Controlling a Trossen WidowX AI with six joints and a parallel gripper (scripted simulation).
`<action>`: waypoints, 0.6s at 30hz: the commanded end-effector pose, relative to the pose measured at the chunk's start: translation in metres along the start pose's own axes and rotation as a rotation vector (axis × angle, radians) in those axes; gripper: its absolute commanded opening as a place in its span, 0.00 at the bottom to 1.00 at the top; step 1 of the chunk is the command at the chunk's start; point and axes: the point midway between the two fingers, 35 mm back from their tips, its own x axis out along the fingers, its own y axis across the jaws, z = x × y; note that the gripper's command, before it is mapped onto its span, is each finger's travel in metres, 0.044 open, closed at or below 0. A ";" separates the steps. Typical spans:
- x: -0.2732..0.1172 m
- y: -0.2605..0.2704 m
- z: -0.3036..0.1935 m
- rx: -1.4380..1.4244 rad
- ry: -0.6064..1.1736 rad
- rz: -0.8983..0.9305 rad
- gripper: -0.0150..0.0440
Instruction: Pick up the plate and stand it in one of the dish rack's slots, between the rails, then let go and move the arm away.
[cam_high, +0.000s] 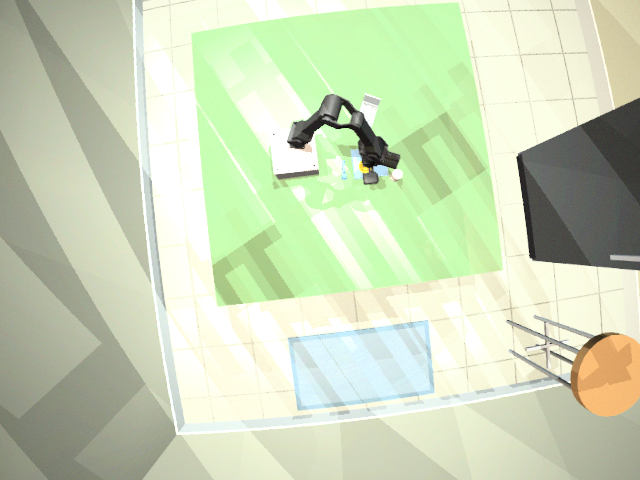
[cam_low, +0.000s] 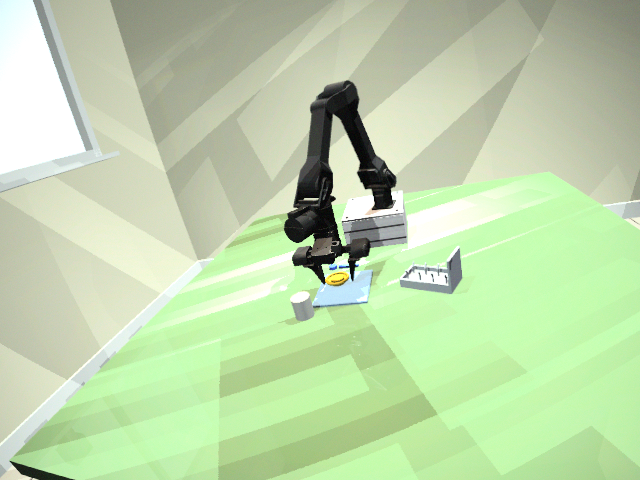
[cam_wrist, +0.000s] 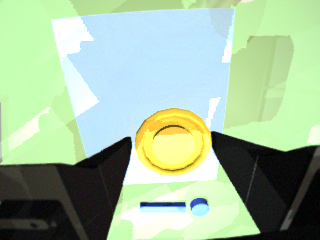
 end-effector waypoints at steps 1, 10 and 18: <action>0.000 -0.001 -0.001 -0.003 0.003 -0.005 0.82; 0.000 -0.001 -0.001 -0.003 0.003 -0.005 0.68; -0.039 -0.005 0.009 -0.004 0.002 -0.006 0.33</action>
